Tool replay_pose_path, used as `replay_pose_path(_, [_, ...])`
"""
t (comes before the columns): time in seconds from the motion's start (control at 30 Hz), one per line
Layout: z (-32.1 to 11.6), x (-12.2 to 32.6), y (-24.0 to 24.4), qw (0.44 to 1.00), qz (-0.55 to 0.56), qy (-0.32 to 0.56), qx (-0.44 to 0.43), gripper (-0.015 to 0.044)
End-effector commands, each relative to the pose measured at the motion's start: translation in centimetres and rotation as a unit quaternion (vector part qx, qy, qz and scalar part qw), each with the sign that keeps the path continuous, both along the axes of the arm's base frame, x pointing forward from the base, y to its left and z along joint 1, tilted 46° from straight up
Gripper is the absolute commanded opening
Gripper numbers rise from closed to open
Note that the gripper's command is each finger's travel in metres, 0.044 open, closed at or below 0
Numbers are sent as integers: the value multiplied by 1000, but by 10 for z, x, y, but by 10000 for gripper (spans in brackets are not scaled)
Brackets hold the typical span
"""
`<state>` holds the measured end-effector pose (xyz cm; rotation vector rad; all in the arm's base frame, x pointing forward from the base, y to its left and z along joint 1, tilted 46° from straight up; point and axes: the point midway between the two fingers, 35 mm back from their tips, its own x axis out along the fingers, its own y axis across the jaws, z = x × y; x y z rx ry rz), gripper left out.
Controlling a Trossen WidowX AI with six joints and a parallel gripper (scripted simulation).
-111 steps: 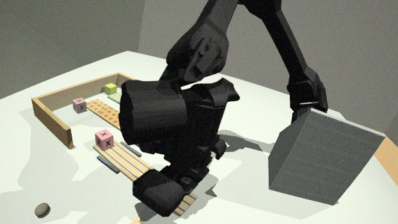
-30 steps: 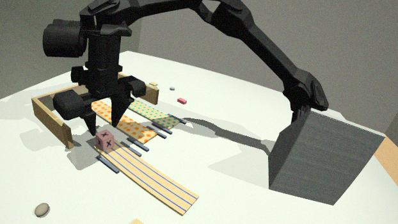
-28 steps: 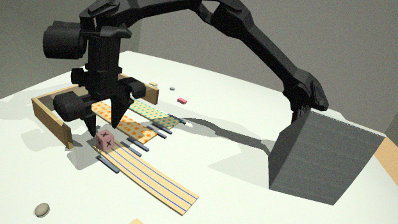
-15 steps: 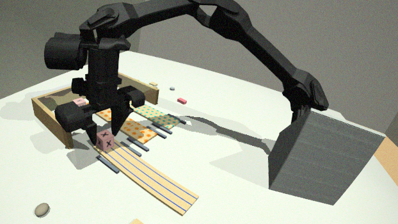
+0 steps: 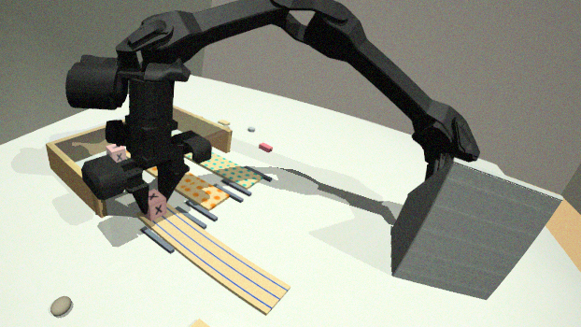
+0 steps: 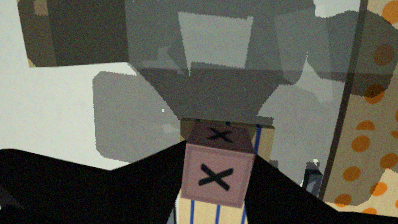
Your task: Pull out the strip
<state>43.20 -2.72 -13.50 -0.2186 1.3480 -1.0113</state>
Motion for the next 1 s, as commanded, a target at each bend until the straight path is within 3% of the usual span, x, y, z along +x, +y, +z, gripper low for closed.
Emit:
replay_pose_path(0.0, [0,0,0,1000,0,0,0,112])
replay_pose_path(0.07, [0,0,0,1000,0,0,0,98])
replay_pose_path(0.2, [2,-1,1,1000,0,0,0,0])
replay_pose_path(0.97, [41,-56,29,1000,2,3,-1,0])
